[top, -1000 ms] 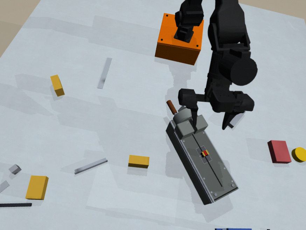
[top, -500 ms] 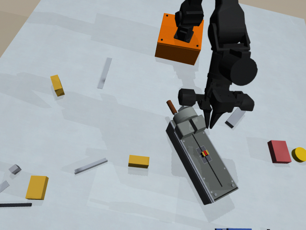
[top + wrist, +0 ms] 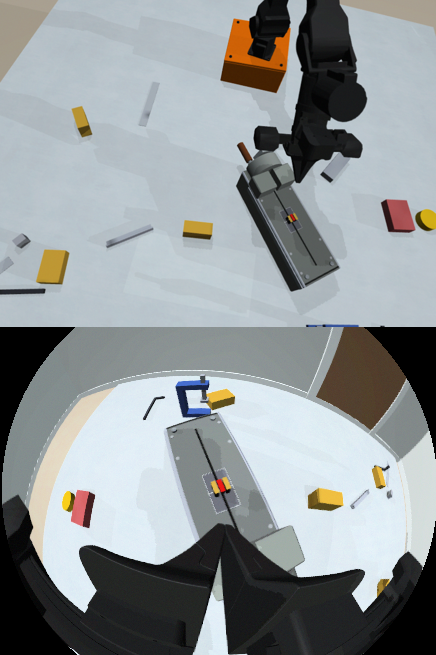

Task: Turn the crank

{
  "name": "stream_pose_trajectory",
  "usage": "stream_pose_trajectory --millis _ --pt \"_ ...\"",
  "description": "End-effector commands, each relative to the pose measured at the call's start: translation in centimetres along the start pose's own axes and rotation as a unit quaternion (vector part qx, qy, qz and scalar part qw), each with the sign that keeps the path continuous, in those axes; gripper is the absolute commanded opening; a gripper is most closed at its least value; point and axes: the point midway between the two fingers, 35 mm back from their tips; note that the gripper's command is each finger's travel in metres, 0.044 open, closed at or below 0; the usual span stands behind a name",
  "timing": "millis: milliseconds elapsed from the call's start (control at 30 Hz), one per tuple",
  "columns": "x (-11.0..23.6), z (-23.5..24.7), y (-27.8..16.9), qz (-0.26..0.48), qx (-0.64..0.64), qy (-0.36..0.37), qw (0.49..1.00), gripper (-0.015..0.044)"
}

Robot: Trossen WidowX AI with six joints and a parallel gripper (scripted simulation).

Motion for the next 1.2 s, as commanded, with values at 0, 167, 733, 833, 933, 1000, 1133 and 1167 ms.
stream_pose_trajectory --millis 0,167,733,833,933,1000,1133,1167 --pt "0.0 0.0 0.0 0.0 0.0 0.0 1.0 0.0026" --pt "0.0 0.0 0.0 0.0 0.0 0.0 1.0 0.0158" --pt "0.0 0.0 0.0 0.0 0.0 0.0 1.0 0.0309" --pt "0.0 0.0 0.0 0.0 0.0 0.0 1.0 0.023" --pt "0.0 0.0 0.0 0.0 0.0 0.0 1.0 0.0151" --pt "0.0 0.0 0.0 0.0 0.0 0.0 1.0 0.0099" --pt "0.0 0.0 0.0 0.0 0.0 0.0 1.0 0.0" --pt "0.0 0.0 0.0 0.0 0.0 0.0 1.0 0.0"
Point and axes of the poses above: the point midway between the two fingers, 35 mm back from their tips, its own x axis back along the fingers, its own z axis across the jaws, y = z × x, and after that the axes turned 9 degrees about -x, right-handed
